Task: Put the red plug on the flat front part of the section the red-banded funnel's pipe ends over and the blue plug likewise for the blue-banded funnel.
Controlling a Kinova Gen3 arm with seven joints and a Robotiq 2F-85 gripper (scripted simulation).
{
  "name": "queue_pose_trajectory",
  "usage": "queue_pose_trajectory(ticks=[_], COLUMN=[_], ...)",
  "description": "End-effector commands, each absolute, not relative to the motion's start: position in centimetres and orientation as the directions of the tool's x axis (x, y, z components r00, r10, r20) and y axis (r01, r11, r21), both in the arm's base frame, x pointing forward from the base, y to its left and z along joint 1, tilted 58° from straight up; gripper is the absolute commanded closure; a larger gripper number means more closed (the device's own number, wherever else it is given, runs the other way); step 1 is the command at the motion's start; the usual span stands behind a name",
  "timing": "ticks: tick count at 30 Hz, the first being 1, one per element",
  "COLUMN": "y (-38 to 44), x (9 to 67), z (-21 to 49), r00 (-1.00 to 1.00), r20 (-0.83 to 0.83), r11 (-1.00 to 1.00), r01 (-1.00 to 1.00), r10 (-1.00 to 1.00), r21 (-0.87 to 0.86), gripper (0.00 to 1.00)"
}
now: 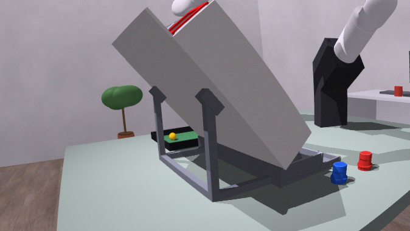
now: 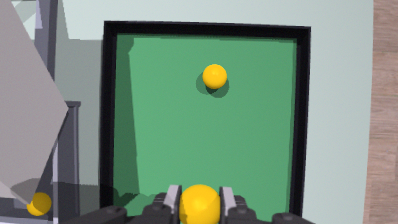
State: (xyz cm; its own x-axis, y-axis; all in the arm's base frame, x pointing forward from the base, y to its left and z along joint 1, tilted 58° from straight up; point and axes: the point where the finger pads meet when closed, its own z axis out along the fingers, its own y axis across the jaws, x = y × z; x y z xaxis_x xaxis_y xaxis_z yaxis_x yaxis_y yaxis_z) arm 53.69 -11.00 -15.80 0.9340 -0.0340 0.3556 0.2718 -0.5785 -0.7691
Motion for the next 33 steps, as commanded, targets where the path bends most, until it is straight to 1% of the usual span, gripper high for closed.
queue_pose_trajectory(ticks=[1, 14, 15, 19, 25, 31, 32, 33], y=[-13.8, -13.8, -13.1, -13.0, -12.3, -12.3, -11.6, -11.6], x=[48.3, 48.3, 47.6, 47.5, 46.8, 46.8, 46.1, 46.1], z=[-15.8, -15.8, -8.9, -7.3, -1.0, -1.0, 5.1, 5.4], r00=[0.935, 0.935, 0.935, 0.935, 0.935, 0.935, 0.936, 0.936], r20=[0.354, 0.354, 0.353, 0.353, 0.353, 0.353, 0.352, 0.352], r11=[-0.583, -0.583, -0.582, -0.582, -0.582, -0.582, -0.571, -0.571], r01=[0.270, 0.270, 0.270, 0.270, 0.270, 0.270, 0.273, 0.273], r10=[-0.032, -0.032, -0.031, -0.031, -0.031, -0.031, -0.029, -0.029], r21=[-0.767, -0.767, -0.767, -0.767, -0.767, -0.767, -0.774, -0.774], gripper=[1.00, 1.00, 1.00, 1.00, 1.00, 1.00, 1.00, 1.00])
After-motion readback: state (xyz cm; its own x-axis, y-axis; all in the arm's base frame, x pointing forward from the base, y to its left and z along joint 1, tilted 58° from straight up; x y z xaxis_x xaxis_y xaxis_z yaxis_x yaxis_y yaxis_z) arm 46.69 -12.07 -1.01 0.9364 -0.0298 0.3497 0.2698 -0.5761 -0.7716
